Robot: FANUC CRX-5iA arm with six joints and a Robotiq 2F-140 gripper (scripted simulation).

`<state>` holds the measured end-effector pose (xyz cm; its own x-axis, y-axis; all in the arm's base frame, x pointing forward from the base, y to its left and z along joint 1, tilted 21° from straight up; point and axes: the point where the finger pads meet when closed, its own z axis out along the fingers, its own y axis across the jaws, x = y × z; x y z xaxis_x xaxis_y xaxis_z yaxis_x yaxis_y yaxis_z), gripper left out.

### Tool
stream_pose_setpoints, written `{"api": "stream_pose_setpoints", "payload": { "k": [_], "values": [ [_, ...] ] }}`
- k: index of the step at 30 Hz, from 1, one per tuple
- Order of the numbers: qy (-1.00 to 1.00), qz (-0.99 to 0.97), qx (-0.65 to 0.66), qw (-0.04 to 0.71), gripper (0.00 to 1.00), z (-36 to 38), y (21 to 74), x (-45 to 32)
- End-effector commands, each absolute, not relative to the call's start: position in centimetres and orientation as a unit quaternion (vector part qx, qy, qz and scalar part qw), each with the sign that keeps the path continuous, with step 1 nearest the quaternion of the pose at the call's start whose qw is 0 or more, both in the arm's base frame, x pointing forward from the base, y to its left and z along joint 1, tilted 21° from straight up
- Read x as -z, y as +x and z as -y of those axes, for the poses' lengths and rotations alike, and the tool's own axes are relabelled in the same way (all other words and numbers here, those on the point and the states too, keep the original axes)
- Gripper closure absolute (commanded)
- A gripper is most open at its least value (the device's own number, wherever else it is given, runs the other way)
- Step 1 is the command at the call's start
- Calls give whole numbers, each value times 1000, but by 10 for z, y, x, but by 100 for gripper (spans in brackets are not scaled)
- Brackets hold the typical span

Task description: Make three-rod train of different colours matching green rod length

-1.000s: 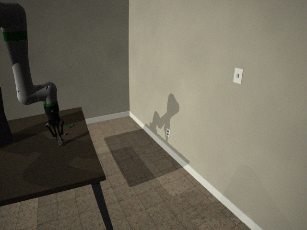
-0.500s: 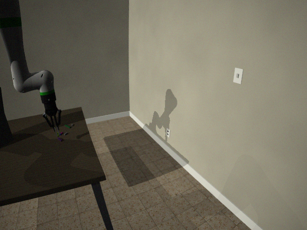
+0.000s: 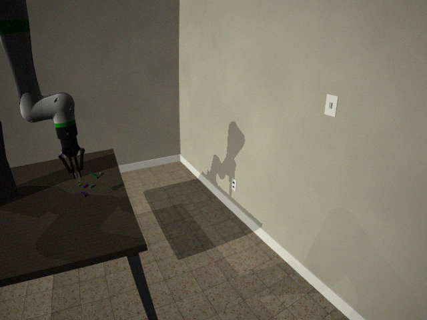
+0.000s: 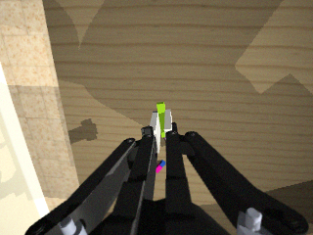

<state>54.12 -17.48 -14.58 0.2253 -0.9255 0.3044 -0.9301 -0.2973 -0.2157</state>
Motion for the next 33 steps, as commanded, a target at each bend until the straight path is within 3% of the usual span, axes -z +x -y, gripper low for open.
{"api": "stream_pose_setpoints", "payload": {
  "k": [1,28,33],
  "values": [
    [783,594,-182,11,97,175,542,145],
    [525,831,-174,-53,97,-13,556,187],
    [516,837,-174,-55,97,-18,555,188]
  ]
}}
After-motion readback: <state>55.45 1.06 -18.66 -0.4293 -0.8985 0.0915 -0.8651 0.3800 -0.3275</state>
